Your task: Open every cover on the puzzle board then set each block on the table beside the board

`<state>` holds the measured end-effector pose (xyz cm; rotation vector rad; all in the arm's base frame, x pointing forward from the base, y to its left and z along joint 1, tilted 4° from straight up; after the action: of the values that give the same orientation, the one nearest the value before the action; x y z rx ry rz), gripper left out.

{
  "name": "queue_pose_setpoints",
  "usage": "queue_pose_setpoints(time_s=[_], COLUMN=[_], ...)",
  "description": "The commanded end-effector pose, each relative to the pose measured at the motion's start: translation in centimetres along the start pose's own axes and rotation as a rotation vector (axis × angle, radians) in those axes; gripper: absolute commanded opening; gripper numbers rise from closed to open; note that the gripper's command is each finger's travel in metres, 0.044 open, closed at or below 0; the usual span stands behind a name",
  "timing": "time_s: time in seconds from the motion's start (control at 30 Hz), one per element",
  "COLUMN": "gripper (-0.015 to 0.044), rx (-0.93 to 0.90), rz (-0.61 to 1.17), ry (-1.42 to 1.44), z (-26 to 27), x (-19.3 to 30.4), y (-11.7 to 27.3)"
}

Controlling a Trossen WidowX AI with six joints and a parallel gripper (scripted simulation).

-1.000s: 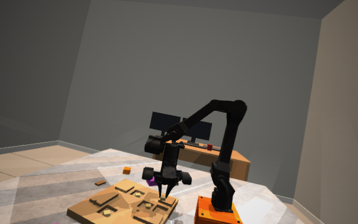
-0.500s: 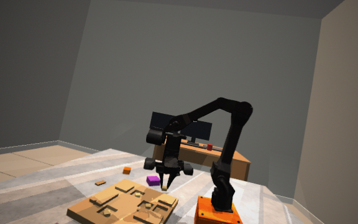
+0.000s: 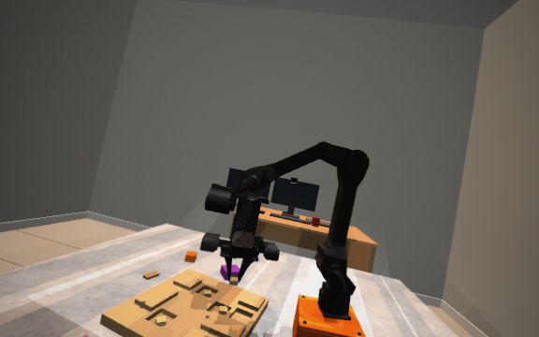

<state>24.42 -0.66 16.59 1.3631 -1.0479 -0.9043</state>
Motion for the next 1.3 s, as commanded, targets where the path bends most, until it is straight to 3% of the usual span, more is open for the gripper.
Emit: queue_pose_setpoints(time_s=[0.0, 1.27], gripper=[0.008, 0.008], rx=[-0.006, 0.003], rz=[0.0, -0.008], ry=[-0.002, -0.003], z=[-1.1, -11.3], x=[-0.4, -8.7], y=[0.1, 0.4])
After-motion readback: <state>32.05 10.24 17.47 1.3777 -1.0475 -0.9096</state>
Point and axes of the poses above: the point midway between the two fingers, 35 mm back from their tips, its own y axis back along the fingers, its own z axis across the jaws, x = y × z, the point moved 9 cm from there along y, back along the fingers, and after that the axes turned 10 degrees about y, right-handed, at the moved point
